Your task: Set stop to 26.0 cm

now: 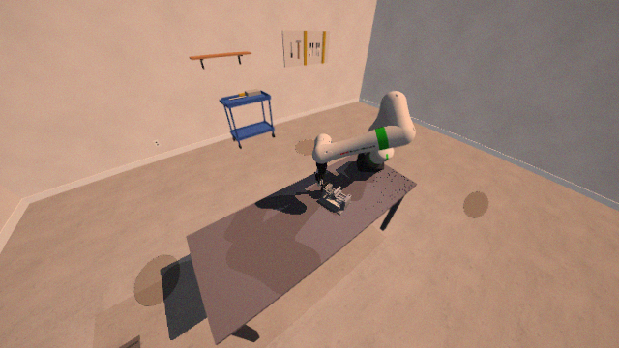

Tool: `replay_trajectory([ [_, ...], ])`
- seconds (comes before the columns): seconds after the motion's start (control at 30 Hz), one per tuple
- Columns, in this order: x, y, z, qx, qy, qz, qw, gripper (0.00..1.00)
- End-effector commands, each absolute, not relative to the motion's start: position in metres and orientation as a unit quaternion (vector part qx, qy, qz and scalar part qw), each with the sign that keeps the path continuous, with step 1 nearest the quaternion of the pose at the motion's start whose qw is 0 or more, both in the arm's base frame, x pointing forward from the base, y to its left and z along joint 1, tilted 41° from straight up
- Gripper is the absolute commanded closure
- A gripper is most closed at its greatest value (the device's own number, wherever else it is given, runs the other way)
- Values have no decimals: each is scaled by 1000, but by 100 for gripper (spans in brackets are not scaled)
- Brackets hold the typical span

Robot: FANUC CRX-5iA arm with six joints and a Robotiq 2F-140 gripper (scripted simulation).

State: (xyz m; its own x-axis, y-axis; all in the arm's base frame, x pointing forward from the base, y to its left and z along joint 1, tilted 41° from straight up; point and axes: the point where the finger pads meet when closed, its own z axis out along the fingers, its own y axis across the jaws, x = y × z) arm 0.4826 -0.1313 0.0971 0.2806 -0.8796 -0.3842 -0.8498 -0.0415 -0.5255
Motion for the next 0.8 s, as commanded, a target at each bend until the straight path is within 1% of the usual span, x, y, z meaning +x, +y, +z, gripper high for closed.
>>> replay_trajectory([
  [0.0,480,-132,97,-721,599,-21,346,96],
  [0.77,466,-134,91,-721,599,-21,346,96],
])
